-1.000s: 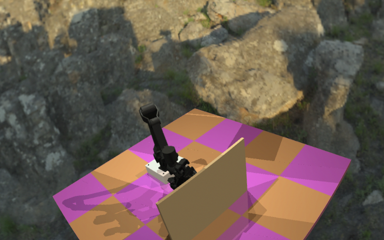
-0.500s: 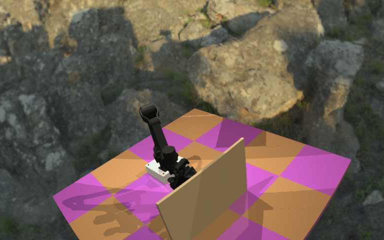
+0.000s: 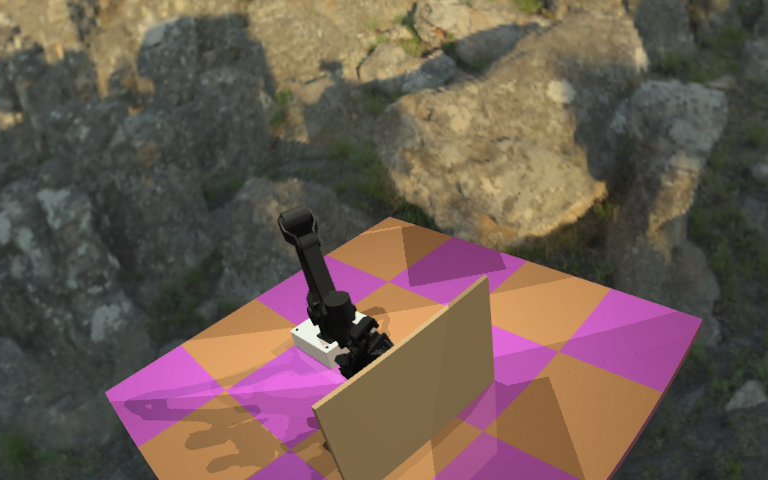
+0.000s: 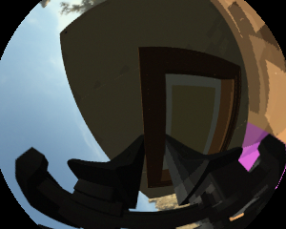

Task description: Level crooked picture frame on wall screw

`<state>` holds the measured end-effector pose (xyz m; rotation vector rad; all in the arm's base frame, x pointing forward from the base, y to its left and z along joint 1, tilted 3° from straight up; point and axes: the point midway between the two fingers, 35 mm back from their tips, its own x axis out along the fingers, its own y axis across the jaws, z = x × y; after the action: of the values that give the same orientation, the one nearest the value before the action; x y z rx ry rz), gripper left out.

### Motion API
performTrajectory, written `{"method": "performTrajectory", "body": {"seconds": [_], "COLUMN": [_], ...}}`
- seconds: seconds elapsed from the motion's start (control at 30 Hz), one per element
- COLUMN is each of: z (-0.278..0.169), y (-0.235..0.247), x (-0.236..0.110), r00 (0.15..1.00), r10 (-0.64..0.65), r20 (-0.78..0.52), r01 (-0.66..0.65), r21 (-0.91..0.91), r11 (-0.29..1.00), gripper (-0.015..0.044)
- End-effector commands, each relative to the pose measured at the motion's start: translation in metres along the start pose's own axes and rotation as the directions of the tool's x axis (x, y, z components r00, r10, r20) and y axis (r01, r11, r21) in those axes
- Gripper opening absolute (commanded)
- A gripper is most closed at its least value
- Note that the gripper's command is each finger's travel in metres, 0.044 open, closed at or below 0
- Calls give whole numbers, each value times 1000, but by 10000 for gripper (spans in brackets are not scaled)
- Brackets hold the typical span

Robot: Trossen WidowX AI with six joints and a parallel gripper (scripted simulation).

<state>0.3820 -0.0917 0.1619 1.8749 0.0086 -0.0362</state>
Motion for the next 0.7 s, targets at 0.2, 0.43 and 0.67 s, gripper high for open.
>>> {"method": "performTrajectory", "body": {"seconds": [0.2,0.43,0.67], "z": [0,0,0], "y": [7,9,12], "x": [0,0,0], "r00": [1000,1000,1000], "r10": [11,11,11], "r20": [0,0,0], "r01": [-11,-11,-11], "r21": [3,2,2], "r11": [1000,1000,1000], "gripper": [0,0,0]}}
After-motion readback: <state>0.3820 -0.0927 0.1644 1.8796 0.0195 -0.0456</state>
